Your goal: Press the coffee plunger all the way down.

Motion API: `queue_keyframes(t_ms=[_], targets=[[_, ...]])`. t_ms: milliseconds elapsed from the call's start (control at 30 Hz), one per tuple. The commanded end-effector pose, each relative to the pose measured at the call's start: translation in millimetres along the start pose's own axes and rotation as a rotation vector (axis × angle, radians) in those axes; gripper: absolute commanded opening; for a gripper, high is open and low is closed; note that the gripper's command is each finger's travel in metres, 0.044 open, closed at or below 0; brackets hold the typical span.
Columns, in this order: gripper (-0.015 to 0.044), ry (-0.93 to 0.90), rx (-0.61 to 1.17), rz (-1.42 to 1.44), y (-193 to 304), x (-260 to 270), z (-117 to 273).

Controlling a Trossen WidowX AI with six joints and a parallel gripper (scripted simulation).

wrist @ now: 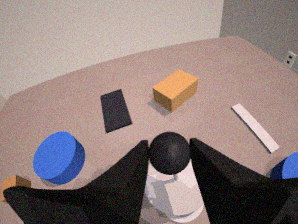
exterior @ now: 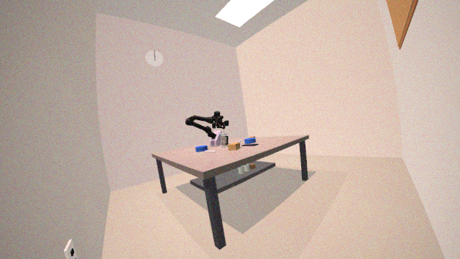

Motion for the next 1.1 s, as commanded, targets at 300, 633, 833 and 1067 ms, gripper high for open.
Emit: queue_keyframes(t_ms=[300, 633, 833, 1067], targets=[[0.0118, 0.01, -0.001, 0.05, 28, -2, -19], [0.0118, 0.011, -0.002, 0.051, 24, -1, -24], [0.0118, 0.011, -0.003, 0.05, 23, 0, -26], [0.0118, 0.011, -0.003, 0.05, 22, 1, -27]])
Point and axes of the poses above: the point midway between the two fingers, 35 mm back from their tips, its own z axis back along the fingers, its own x axis across the jaws, y = z × x, the point moved 8 cm from there along z, back along the fingers, and after that the axes turned 3 degrees about -z, right-handed, at the moved point
